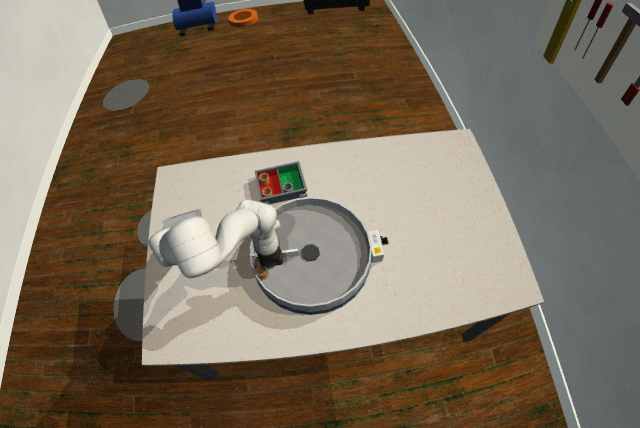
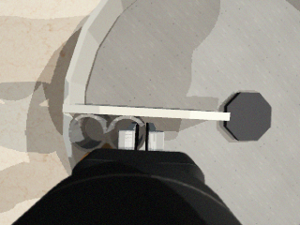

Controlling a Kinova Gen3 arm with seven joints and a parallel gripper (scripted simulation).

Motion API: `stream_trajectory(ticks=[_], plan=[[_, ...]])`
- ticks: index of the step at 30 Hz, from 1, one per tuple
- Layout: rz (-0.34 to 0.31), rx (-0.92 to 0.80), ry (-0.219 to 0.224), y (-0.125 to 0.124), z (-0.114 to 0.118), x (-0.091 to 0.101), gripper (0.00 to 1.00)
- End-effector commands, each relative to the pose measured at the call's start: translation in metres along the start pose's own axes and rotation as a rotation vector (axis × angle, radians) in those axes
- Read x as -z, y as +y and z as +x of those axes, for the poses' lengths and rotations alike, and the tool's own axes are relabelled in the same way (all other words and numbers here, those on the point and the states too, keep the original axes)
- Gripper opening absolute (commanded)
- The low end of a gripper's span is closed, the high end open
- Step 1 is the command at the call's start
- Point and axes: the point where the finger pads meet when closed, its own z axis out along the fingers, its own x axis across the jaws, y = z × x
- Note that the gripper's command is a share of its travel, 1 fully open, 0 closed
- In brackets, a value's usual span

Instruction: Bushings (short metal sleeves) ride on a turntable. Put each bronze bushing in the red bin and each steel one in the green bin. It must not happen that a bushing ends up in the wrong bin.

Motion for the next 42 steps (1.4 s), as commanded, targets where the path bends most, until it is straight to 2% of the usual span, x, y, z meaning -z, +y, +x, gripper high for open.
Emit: stream_trajectory(ticks=[1,42], plan=[[0.001,0.0,0.001,-0.0004,0.0003,0.0004,0.0],[0.001,-0.008,0.0,0.0003,0.0008,0.0042,0.0]])
